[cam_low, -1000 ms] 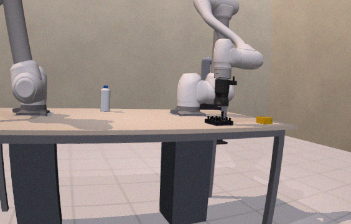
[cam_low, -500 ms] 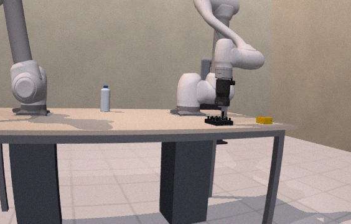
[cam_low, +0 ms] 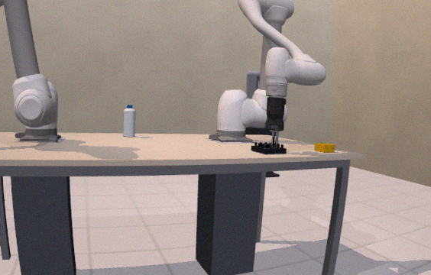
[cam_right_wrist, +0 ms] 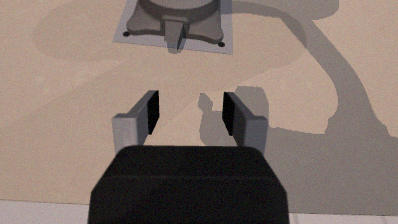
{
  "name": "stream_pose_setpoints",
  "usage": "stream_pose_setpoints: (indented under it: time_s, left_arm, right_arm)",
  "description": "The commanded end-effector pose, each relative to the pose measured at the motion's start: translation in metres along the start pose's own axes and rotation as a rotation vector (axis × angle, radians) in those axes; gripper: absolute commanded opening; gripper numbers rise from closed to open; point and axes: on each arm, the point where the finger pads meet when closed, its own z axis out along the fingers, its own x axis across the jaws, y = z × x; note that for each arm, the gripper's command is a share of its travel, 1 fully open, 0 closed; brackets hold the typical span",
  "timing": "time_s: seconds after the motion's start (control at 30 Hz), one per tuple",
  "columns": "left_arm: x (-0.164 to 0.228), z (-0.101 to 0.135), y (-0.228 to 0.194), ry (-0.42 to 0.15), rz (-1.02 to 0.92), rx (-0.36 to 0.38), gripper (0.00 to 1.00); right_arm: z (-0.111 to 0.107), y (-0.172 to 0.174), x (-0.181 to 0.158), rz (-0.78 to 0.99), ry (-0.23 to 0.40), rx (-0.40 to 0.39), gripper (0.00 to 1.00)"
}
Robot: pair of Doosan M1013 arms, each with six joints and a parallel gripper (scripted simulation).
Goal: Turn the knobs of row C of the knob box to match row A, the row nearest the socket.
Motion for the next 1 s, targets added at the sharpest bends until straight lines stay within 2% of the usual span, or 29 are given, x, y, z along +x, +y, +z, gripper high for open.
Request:
stream_pose_setpoints:
  time_s: [0.0, 0.73, 0.97]
  left_arm:
    - [0.0004, -0.0005, 0.0003, 0.004, -0.085, 0.002, 0.30]
    - [0.0004, -0.0005, 0.0003, 0.004, -0.586, 0.001, 0.30]
    - [0.0004, -0.0005, 0.0003, 0.004, -0.682, 0.001, 0.30]
  right_arm:
    - [-0.0004, -0.0001, 0.0001, 0.000, 0.000, -0.001, 1.00]
    - [-0.0004, -0.0001, 0.0001, 0.000, 0.000, -0.001, 1.00]
    - [-0.0004, -0.0001, 0.0001, 0.000, 0.000, -0.001, 1.00]
